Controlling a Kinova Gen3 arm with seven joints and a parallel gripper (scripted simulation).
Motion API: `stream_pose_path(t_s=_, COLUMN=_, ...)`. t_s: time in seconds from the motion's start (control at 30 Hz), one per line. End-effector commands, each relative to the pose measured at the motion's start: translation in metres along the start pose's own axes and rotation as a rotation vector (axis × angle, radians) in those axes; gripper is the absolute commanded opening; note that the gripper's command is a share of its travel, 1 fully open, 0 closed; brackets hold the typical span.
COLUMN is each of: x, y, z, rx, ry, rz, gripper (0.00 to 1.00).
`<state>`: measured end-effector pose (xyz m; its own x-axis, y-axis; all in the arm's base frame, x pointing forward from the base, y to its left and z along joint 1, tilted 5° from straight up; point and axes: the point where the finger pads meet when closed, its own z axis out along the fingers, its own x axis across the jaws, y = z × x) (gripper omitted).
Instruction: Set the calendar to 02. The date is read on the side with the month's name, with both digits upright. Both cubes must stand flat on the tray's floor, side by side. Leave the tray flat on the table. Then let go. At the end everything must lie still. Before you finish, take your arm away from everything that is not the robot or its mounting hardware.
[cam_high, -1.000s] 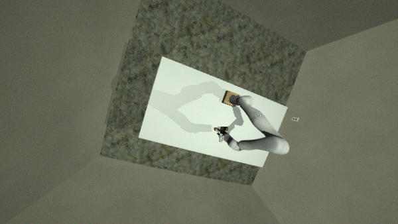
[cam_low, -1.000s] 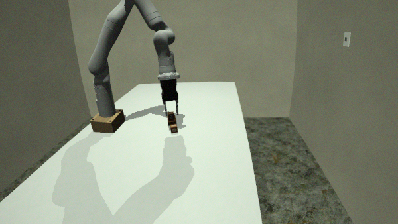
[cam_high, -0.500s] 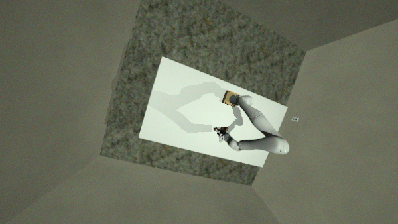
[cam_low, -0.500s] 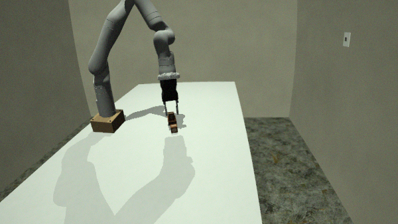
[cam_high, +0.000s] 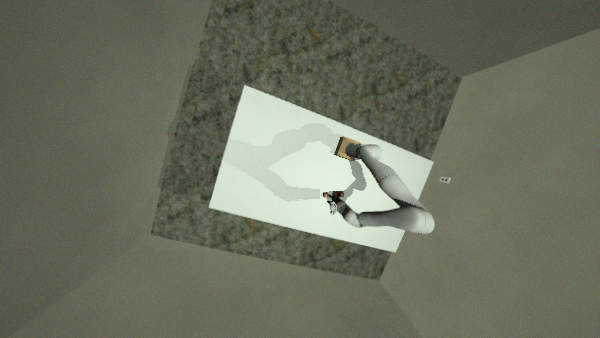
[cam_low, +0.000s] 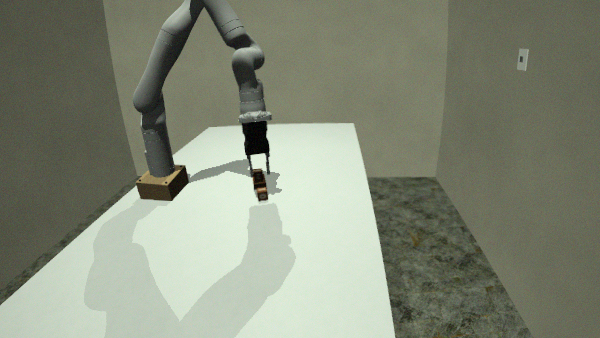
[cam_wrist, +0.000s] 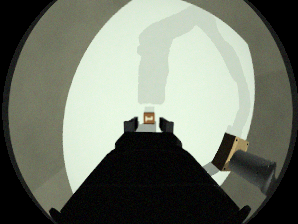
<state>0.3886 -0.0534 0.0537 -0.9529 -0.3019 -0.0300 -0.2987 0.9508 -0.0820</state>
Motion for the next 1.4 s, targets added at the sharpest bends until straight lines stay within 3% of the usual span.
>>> stream_pose_path(t_s=0.0, x=0.001, y=-0.001, z=0.004, rx=0.000, ry=0.004, rz=0.002, gripper=0.90)
stream_pose_path(t_s=0.7, x=0.001, y=0.000, z=0.031, rx=0.000, ry=0.004, rz=0.002, gripper=0.90)
stream_pose_path(t_s=1.37, x=0.001, y=0.000, z=0.044, rx=0.000, ry=0.004, rz=0.002, gripper=0.90)
